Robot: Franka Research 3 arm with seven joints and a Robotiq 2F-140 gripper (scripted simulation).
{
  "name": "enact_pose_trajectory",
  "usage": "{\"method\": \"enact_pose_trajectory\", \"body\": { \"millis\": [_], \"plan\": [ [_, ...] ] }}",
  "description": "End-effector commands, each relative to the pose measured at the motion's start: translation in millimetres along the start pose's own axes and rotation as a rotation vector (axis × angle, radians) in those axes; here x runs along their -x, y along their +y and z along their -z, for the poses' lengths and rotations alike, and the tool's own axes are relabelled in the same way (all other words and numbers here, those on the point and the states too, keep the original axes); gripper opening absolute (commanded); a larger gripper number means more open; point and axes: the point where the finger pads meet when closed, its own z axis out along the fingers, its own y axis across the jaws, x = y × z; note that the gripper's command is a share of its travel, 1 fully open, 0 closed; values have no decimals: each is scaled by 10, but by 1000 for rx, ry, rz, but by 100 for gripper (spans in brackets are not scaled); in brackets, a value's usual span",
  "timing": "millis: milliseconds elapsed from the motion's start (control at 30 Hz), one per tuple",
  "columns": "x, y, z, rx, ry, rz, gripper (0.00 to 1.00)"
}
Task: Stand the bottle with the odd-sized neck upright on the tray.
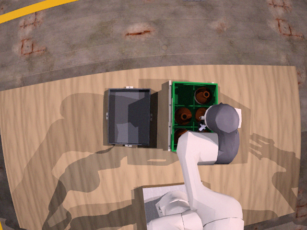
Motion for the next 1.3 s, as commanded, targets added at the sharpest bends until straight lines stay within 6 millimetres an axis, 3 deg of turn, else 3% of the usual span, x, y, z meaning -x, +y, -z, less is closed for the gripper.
{"method": "enact_pose_trajectory", "body": {
  "millis": [0, 267, 300, 1267],
  "plan": [
    [-4, 2, -13, 0, 1, 8, 10],
    [-4, 2, -13, 0, 1, 8, 10],
    [-4, 2, -13, 0, 1, 8, 44],
    [-4, 2, -13, 0, 1, 8, 44]
  ]
}}
